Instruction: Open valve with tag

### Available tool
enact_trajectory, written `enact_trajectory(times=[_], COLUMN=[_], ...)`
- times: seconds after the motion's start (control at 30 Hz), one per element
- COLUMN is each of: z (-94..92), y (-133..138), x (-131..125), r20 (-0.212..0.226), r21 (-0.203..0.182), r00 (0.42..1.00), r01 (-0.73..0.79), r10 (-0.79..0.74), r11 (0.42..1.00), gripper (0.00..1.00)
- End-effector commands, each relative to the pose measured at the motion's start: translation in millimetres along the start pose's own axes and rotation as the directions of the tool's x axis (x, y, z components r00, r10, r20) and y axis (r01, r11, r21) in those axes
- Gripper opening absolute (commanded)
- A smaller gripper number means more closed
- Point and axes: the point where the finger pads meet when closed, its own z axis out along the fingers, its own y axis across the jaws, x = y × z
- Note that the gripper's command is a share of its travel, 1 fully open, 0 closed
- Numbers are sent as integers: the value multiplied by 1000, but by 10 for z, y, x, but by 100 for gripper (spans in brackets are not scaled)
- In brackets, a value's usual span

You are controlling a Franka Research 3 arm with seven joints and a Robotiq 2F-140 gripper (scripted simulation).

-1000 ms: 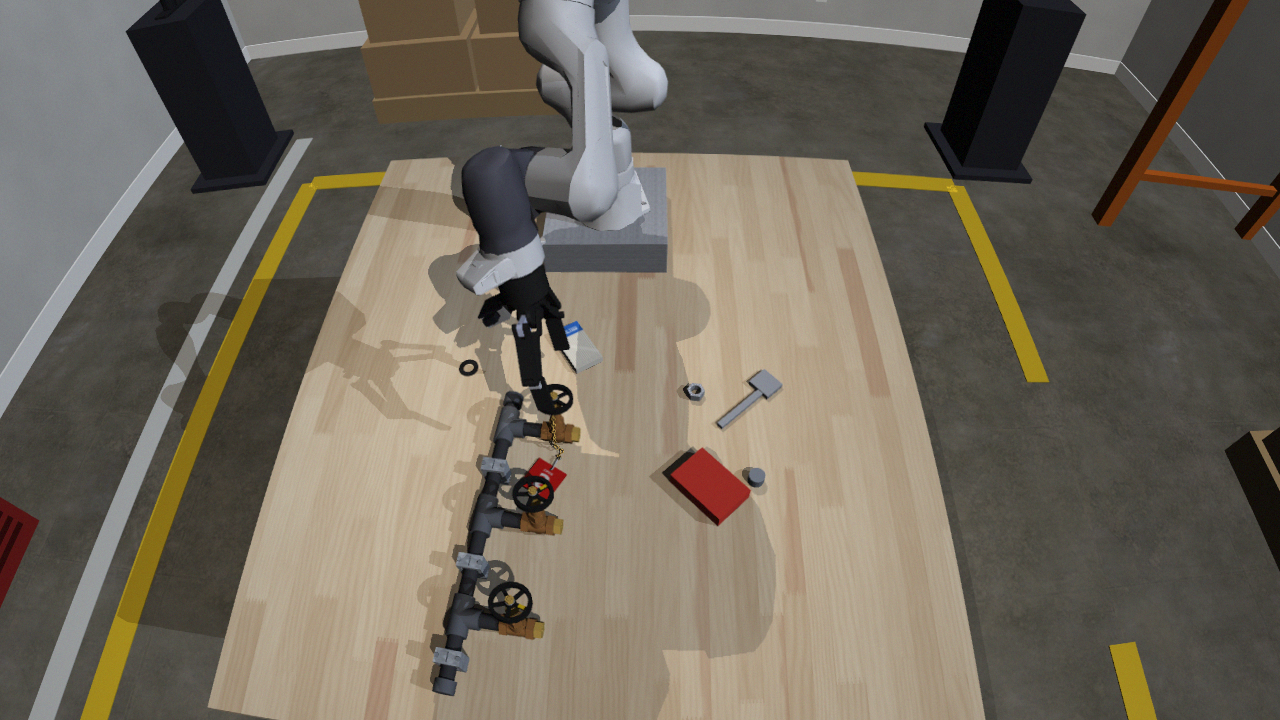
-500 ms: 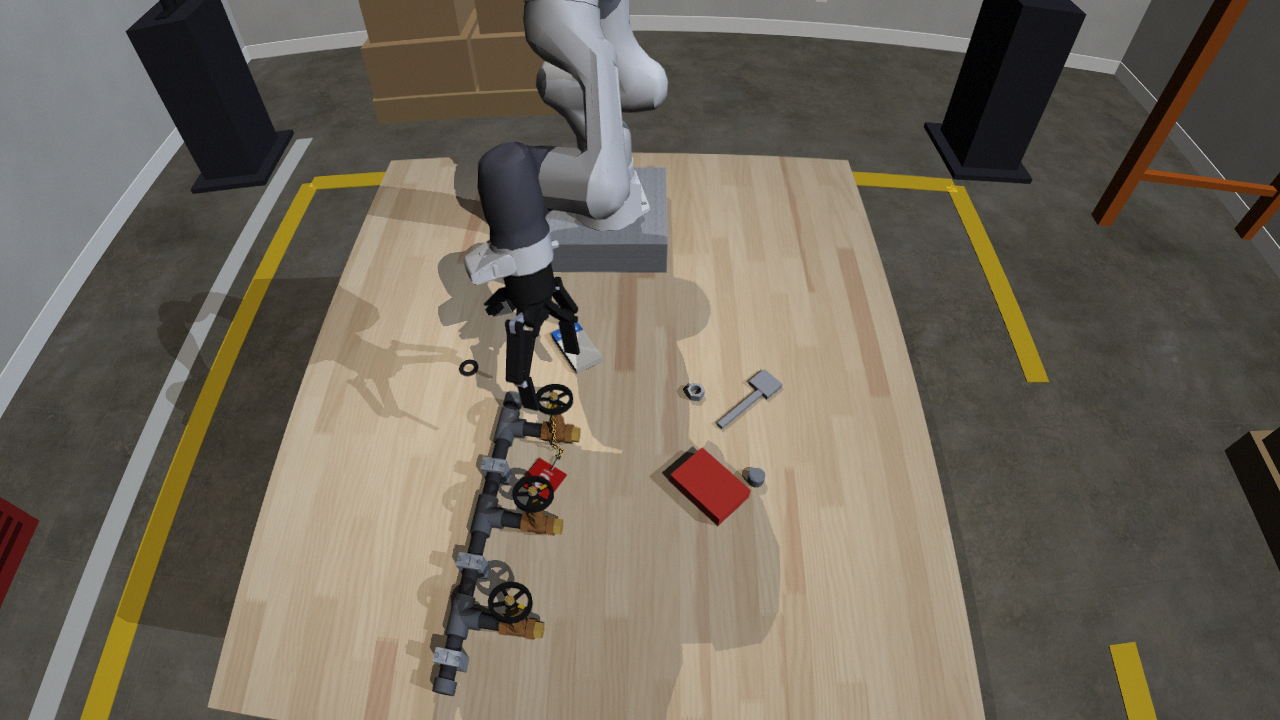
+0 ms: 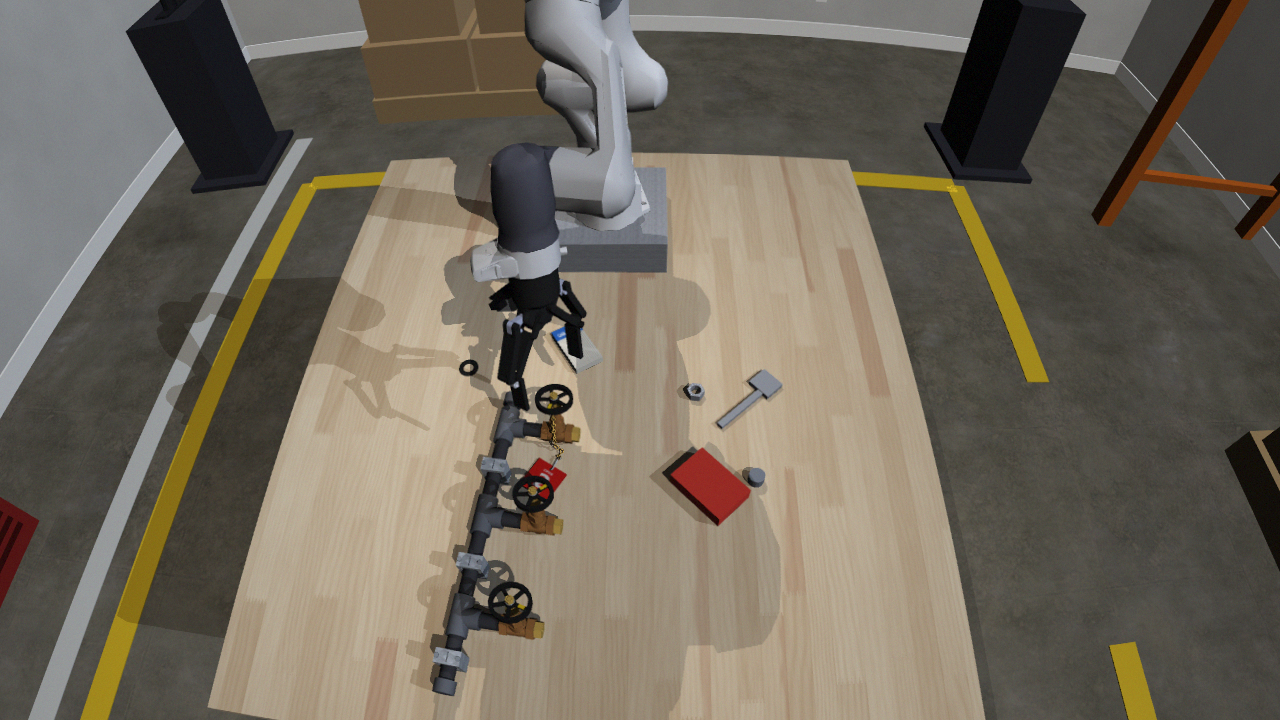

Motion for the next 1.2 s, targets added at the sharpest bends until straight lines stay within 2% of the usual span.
enact_trajectory(times=[0.0, 0.83, 1.17], z=[16, 23, 141], y=[40, 40, 45], x=[-1, -1, 7], r20=[-64, -65, -67], r21=[-1, -1, -1], r00=[987, 987, 987], r01=[-148, -148, -149], r10=[148, 148, 148], r11=[989, 989, 989], gripper=[100, 100, 100])
